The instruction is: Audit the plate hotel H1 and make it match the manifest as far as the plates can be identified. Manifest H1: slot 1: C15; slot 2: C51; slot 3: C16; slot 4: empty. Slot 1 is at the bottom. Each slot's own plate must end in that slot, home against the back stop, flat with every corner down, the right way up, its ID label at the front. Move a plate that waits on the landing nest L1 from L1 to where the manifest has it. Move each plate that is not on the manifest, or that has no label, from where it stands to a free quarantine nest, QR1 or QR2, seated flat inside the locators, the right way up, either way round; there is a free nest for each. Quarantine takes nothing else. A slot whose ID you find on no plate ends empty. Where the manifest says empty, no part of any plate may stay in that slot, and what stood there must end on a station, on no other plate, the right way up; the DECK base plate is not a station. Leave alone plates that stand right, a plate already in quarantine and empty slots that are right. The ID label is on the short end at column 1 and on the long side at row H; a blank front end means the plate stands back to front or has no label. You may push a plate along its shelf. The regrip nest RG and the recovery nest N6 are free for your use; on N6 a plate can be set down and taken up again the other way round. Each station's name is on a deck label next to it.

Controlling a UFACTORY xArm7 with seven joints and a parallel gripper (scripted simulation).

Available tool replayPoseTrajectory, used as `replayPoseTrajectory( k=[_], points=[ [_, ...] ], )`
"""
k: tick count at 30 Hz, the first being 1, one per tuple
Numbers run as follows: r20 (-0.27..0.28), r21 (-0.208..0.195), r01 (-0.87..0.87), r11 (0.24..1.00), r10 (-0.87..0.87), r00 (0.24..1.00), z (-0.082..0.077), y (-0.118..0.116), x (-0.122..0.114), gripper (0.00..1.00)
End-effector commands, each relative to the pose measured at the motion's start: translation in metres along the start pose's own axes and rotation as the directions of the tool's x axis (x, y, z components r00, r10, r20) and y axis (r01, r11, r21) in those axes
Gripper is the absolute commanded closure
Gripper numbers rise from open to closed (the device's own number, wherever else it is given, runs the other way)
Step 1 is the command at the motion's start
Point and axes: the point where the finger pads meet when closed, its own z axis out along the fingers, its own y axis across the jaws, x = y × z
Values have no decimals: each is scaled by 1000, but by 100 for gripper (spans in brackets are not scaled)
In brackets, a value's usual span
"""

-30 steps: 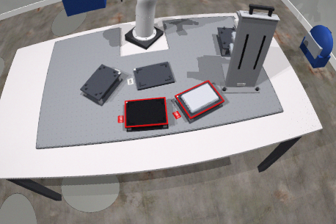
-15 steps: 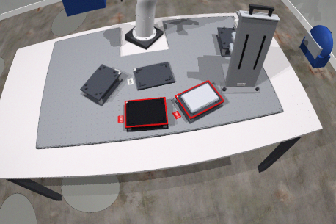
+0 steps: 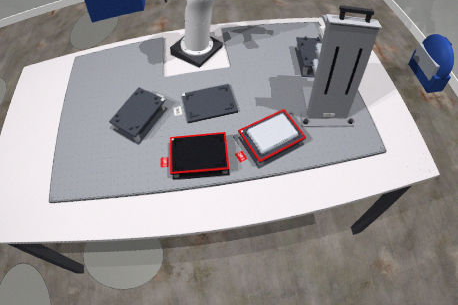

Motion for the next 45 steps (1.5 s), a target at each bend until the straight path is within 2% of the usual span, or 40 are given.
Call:
replayPoseTrajectory(
  k=[1,45],
  points=[
    [1,5,0,1000,0,1000,5,0,0,0],
    [1,5,0,1000,0,1000,69,-1,0,0]
  ],
)
